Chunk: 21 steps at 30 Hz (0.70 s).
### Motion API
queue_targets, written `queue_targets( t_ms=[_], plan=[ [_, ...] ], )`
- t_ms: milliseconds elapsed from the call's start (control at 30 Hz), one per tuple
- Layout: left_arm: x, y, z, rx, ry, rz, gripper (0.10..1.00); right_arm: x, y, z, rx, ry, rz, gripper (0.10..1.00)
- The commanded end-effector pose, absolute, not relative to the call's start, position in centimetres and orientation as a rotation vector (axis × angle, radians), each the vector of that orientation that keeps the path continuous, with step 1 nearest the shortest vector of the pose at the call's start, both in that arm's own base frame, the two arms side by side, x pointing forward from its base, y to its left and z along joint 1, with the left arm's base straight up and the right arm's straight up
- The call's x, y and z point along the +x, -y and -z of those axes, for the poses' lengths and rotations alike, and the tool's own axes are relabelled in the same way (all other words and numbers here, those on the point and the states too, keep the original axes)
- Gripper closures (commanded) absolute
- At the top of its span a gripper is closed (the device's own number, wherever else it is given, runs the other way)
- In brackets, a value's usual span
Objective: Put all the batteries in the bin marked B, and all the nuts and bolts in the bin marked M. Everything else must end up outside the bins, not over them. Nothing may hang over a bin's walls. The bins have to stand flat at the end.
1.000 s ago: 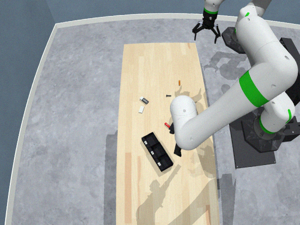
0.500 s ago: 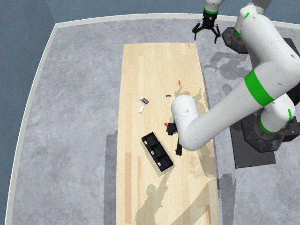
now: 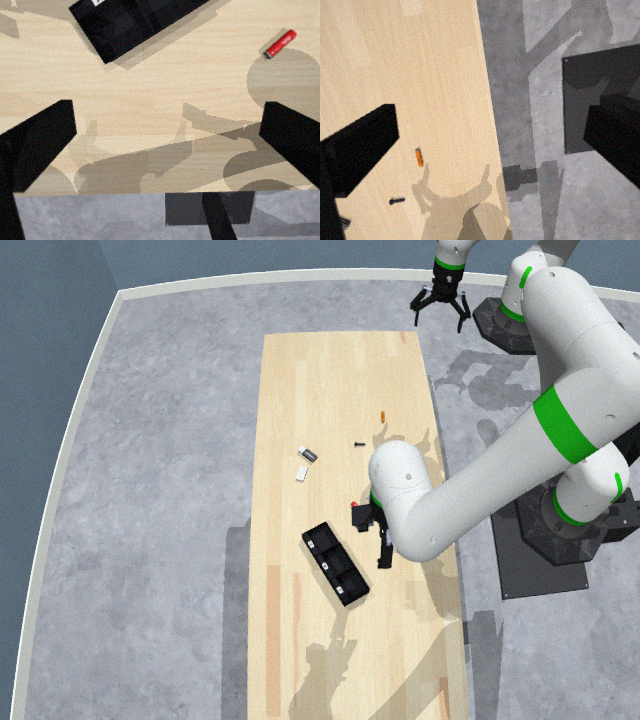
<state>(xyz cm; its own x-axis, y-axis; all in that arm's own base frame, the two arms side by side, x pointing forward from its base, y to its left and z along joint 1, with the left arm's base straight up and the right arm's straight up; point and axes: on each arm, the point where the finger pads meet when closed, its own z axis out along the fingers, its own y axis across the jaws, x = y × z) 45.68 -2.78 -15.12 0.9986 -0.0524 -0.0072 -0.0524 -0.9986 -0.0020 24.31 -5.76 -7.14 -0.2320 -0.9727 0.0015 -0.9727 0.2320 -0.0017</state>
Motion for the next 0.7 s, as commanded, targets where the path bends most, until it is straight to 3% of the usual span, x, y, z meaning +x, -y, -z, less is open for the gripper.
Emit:
queue_targets(
  t_ms=[0,667],
  plan=[
    [45.8,2.8,15.0,-3.139,-0.030,0.005,0.098,24.4,5.8,7.1,1.947,2.466,-0.005,0.098],
    [56.1,3.4,23.5,-3.053,0.736,0.006,0.098,24.4,5.8,7.1,1.947,2.466,-0.005,0.098]
  ],
)
